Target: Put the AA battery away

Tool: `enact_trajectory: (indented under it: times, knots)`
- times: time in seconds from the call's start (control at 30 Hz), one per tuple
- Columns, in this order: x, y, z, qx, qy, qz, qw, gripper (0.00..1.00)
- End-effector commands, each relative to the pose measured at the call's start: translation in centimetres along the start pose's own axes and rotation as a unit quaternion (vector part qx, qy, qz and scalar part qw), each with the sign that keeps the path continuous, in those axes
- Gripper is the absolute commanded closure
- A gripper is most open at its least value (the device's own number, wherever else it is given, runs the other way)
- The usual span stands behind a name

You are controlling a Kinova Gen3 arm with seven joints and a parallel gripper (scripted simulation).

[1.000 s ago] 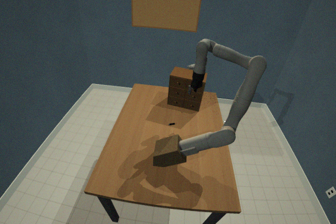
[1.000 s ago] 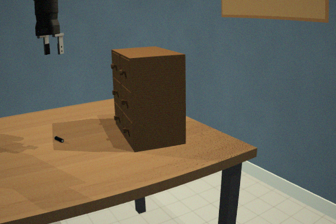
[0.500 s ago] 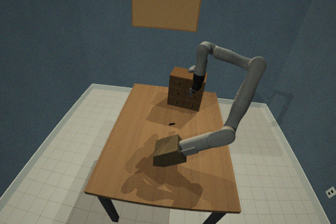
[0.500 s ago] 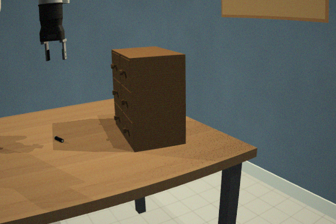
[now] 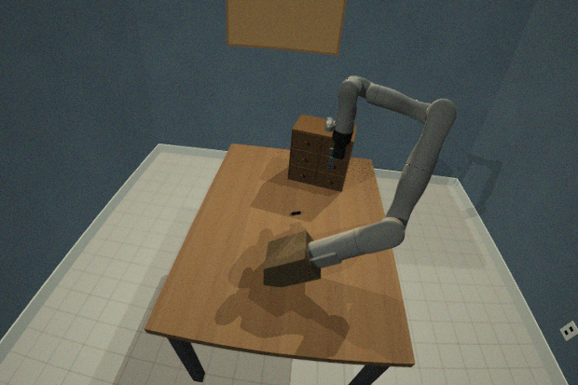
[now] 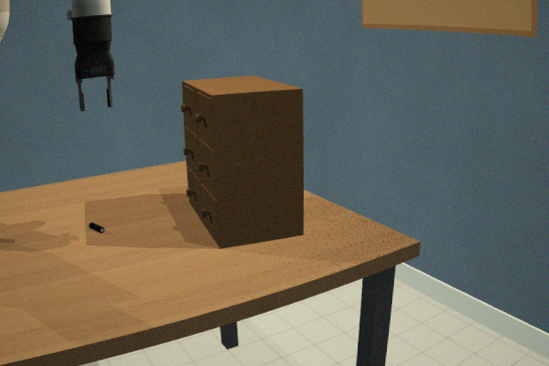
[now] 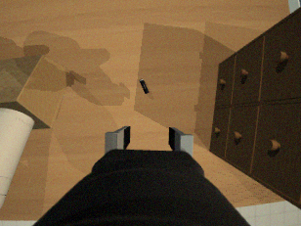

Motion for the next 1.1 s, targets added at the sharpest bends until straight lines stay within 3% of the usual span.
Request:
enact_trajectory:
  times: [0.0, 0.43, 0.83, 0.9, 1.07]
  knots:
    - [0.2, 0.7, -0.2, 0.0, -0.027, 0.006, 1.0, 0.0]
    - [0.8, 2.6, -0.3, 0.001, -0.192, 0.006, 0.981, 0.0]
    - [1.3, 4.4, -0.4, 0.002, -0.354, 0.005, 0.935, 0.0]
    - [1.3, 4.4, -0.4, 0.002, -0.354, 0.005, 0.935, 0.0]
    - [1.5, 5.1, -0.4, 0.002, -0.412, 0.005, 0.911, 0.0]
Point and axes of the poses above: the point where the finger pads meet when closed, its own y axis out along the fingers, its own x axis across the jaws, z = x × y, the point moved 2 cm from there along -y, back along the fingers, and after that the axes turned 4 degrees about -y, right-handed, at the moved point
